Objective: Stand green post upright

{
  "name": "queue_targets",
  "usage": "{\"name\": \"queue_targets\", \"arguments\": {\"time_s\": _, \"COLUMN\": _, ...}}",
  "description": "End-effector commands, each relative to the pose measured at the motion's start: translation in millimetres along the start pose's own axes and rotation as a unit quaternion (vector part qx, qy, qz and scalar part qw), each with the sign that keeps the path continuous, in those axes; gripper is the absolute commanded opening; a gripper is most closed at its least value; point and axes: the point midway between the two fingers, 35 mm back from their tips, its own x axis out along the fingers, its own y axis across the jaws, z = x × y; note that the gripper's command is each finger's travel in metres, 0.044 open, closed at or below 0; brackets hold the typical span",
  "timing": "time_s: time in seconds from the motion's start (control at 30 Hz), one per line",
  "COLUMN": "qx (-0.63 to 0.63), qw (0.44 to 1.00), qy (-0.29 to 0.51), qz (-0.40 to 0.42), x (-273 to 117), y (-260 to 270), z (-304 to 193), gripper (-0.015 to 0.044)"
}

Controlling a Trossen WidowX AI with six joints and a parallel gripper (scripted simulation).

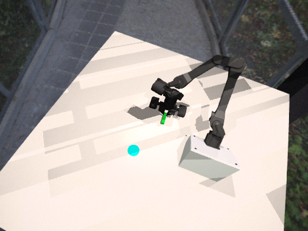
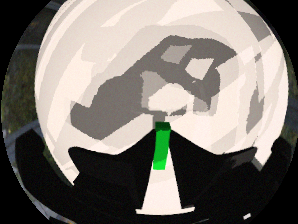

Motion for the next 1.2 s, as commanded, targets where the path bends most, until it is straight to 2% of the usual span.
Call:
{"name": "queue_targets", "arguments": {"time_s": 0.0, "qx": 0.005, "qw": 1.0, "qy": 0.0, "qz": 0.003, "x": -6, "y": 3, "z": 1, "gripper": 0.0023}}
{"name": "queue_targets", "arguments": {"time_s": 1.17, "qx": 0.017, "qw": 1.0, "qy": 0.007, "qz": -0.01, "x": -49, "y": 2, "z": 0, "gripper": 0.0023}}
